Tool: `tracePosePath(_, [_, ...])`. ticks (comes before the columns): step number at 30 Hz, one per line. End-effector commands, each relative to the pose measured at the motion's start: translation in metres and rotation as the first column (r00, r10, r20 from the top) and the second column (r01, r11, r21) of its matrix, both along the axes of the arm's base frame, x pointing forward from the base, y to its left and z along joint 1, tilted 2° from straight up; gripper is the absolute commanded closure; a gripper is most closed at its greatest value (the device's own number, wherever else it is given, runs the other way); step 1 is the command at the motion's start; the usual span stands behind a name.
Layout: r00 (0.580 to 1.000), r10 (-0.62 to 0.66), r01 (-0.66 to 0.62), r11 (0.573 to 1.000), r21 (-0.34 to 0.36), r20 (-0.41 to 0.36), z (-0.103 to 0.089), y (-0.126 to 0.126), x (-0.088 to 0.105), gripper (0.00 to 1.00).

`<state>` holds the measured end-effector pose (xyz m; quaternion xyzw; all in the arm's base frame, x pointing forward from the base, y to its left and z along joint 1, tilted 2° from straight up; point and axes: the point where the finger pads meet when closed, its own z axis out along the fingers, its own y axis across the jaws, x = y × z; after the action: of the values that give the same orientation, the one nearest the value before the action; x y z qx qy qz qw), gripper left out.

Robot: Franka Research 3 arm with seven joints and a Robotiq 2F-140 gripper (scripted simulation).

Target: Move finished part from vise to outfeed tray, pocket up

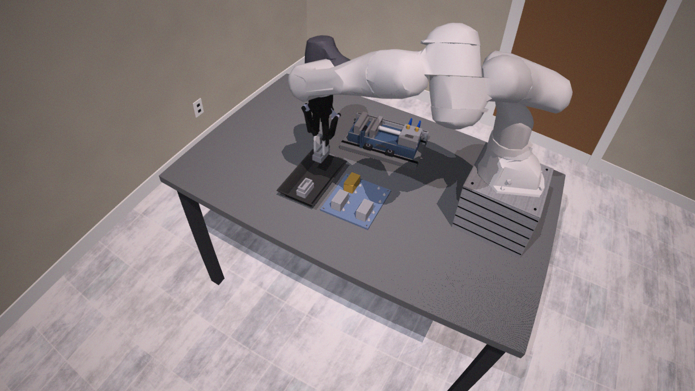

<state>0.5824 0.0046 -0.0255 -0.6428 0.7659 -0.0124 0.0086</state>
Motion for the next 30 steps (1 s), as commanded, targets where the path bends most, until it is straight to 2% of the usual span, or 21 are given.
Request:
tracePosePath(1, [1.0,0.007,-0.007,1.0,-0.002,0.01,-0.006,-0.001,0.004,1.0])
tracePosePath(19, [1.0,0.007,-0.007,1.0,-0.002,0.01,-0.037,-0.001,0.005,1.0])
tracePosePath(30, [1.0,0.007,-0.007,1.0,-0.002,0.01,-0.05,-0.001,0.006,1.0])
